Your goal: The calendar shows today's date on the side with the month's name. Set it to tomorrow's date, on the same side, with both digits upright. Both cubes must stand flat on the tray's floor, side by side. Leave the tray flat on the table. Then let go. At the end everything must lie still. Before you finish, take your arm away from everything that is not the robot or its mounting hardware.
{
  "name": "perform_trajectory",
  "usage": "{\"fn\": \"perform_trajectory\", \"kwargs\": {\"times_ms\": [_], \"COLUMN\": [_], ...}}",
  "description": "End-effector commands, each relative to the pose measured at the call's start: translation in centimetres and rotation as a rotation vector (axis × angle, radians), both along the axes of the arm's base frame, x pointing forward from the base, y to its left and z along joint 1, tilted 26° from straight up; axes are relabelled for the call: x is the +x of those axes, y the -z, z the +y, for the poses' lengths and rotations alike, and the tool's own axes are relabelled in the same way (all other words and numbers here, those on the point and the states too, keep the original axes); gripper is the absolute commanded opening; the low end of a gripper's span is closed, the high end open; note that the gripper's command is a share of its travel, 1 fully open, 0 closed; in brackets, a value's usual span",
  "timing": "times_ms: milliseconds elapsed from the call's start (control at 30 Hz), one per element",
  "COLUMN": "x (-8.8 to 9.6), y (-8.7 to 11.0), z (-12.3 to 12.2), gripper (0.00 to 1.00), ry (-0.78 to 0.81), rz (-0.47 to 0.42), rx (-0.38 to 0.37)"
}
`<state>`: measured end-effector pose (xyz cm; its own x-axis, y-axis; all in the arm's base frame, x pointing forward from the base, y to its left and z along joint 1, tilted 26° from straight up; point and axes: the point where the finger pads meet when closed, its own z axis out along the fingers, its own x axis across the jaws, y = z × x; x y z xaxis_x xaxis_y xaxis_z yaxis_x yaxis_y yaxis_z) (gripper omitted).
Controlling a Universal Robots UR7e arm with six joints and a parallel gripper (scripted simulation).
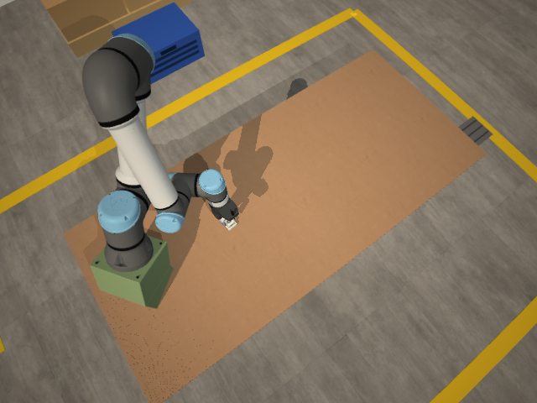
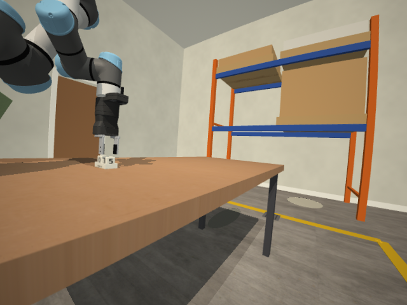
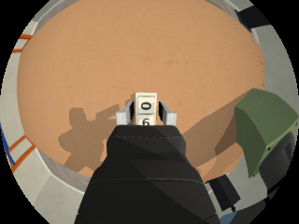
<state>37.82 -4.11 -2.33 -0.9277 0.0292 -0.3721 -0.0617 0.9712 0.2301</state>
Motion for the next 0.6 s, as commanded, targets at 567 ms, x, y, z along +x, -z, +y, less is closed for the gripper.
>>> {"fn": "perform_trajectory", "kwargs": {"times_ms": [567], "x": [0.17], "y": [-0.07], "z": [-0.05], "gripper": [0.87], "ry": [-0.002], "rz": [-0.001], "rx": [-0.002]}}
